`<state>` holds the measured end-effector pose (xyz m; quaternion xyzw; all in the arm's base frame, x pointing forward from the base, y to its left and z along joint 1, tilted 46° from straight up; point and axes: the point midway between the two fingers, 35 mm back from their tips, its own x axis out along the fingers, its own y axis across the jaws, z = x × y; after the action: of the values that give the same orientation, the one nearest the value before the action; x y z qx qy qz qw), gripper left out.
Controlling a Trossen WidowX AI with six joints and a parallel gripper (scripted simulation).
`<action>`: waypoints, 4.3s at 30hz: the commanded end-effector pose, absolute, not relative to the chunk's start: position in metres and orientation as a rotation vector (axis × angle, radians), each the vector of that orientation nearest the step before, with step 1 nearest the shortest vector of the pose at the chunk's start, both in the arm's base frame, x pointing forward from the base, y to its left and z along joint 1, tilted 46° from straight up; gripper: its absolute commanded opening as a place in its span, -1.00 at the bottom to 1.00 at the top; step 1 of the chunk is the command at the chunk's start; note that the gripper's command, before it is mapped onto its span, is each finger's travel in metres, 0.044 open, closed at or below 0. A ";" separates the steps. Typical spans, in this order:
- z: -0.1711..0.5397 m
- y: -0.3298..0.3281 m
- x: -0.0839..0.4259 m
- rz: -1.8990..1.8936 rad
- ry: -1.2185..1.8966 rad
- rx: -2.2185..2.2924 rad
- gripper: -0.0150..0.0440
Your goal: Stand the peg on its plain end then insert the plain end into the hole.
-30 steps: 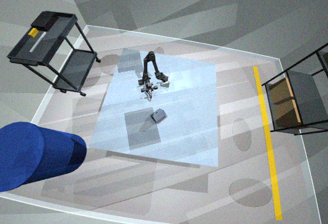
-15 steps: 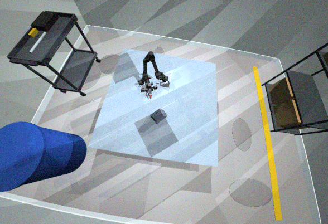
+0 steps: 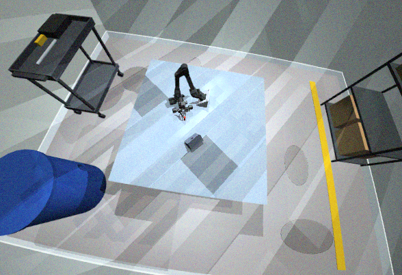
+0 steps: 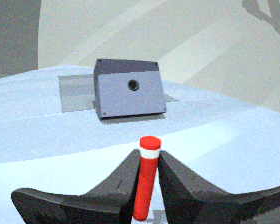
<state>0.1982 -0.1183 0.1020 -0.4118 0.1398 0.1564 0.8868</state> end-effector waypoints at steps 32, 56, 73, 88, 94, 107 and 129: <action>0.103 -0.124 0.194 0.340 0.257 -0.865 -0.32; 0.105 -0.127 0.194 0.350 0.233 -0.863 -0.32; 0.107 -0.126 0.194 0.355 0.219 -0.860 -0.05; 0.107 -0.126 0.194 0.355 0.219 -0.860 -0.05; 0.107 -0.126 0.194 0.355 0.219 -0.860 -0.05; 0.107 -0.126 0.194 0.355 0.219 -0.860 0.84; 0.175 -0.059 0.213 0.408 0.282 -0.883 1.00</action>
<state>0.2124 -0.0819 0.1534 -0.4206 0.1339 0.2002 0.8747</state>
